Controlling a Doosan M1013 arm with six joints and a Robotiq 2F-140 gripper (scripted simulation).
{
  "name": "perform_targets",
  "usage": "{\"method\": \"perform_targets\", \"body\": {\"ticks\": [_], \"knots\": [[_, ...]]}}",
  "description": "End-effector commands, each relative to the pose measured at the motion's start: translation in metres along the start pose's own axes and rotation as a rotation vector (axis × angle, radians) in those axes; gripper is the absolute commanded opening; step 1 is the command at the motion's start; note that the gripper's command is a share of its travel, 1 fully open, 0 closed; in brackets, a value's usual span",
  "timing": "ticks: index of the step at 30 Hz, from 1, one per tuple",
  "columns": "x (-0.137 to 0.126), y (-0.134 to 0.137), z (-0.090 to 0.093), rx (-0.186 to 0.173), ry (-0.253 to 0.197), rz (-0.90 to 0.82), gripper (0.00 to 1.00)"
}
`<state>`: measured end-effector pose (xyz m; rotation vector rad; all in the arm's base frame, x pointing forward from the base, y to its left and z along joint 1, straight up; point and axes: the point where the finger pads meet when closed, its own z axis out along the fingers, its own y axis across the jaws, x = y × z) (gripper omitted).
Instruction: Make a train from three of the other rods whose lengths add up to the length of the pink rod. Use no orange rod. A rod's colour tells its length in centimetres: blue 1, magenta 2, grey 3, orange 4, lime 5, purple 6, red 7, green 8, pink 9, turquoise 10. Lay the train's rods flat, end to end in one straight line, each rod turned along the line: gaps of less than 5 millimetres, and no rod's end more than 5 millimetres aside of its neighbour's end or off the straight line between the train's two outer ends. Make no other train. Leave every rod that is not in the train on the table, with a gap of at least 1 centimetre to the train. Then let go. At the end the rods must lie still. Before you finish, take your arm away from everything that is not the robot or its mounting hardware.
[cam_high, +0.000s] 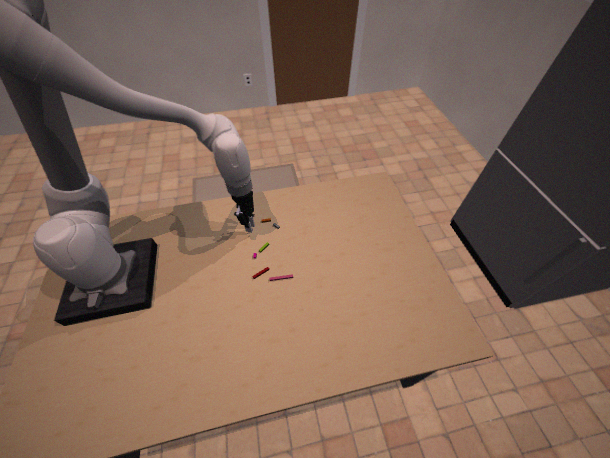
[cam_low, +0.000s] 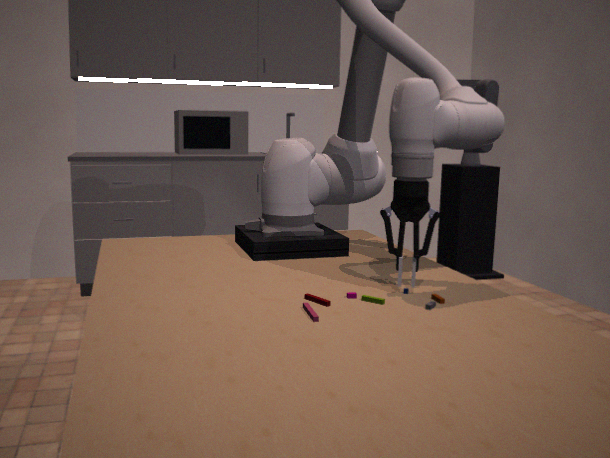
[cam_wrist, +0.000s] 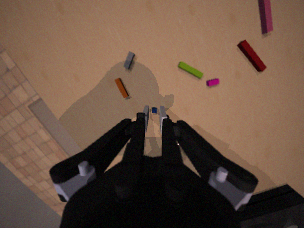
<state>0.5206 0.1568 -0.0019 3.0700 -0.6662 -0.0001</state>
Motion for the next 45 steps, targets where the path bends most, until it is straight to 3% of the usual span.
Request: {"method": "perform_targets", "body": {"ticks": [1,45], "knots": [[0.0,0.0,0.0,0.0,0.0,0.0,0.15],[0.0,0.0,0.017,0.0,0.0,0.0,0.15]]}}
